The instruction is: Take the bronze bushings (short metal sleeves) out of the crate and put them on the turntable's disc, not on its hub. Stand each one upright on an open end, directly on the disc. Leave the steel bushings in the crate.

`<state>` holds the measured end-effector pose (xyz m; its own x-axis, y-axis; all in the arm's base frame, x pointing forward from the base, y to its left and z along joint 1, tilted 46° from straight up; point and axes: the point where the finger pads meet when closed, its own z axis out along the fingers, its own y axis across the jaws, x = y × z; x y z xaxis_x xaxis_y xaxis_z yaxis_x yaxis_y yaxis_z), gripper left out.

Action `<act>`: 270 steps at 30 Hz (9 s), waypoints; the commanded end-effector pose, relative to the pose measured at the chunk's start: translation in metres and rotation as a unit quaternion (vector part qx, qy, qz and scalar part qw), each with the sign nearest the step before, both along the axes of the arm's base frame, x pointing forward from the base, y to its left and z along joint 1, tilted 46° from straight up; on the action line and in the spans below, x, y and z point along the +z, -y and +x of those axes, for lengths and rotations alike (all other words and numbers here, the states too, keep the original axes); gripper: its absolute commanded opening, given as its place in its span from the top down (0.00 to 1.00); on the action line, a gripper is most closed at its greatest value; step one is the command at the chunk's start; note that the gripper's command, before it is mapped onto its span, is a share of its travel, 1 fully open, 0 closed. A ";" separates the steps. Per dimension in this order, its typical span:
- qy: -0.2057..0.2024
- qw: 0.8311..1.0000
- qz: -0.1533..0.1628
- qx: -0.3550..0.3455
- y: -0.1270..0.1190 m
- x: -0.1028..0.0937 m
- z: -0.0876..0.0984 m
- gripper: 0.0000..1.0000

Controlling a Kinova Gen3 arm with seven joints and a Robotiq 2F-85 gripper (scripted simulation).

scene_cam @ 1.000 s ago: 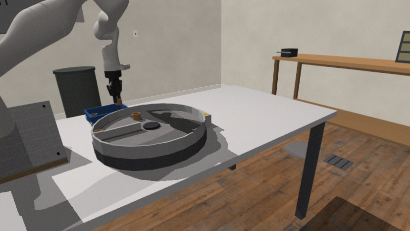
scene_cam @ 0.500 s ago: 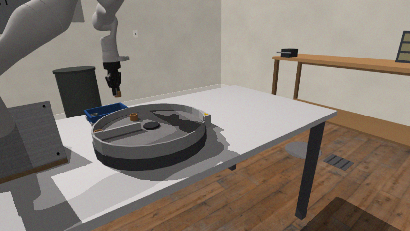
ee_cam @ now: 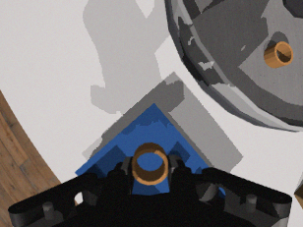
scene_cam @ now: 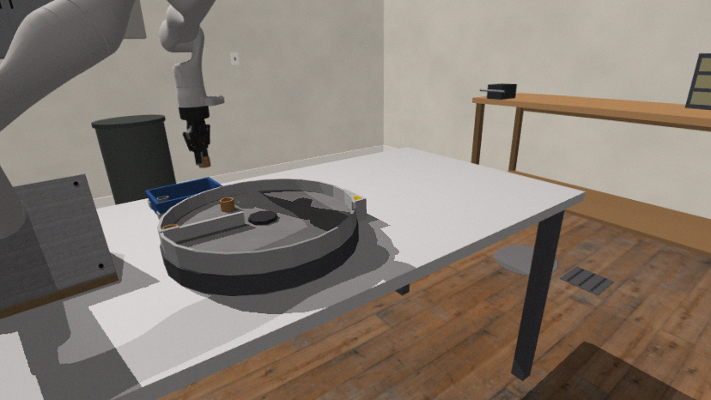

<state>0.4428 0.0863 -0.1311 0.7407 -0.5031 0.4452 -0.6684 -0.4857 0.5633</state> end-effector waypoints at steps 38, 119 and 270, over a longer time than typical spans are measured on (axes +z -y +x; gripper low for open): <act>0.001 1.000 0.001 0.001 0.004 0.006 -0.002 1.00; 0.001 1.000 0.001 0.001 0.255 0.275 -0.106 1.00; 0.001 1.000 0.001 0.001 0.295 0.237 -0.109 1.00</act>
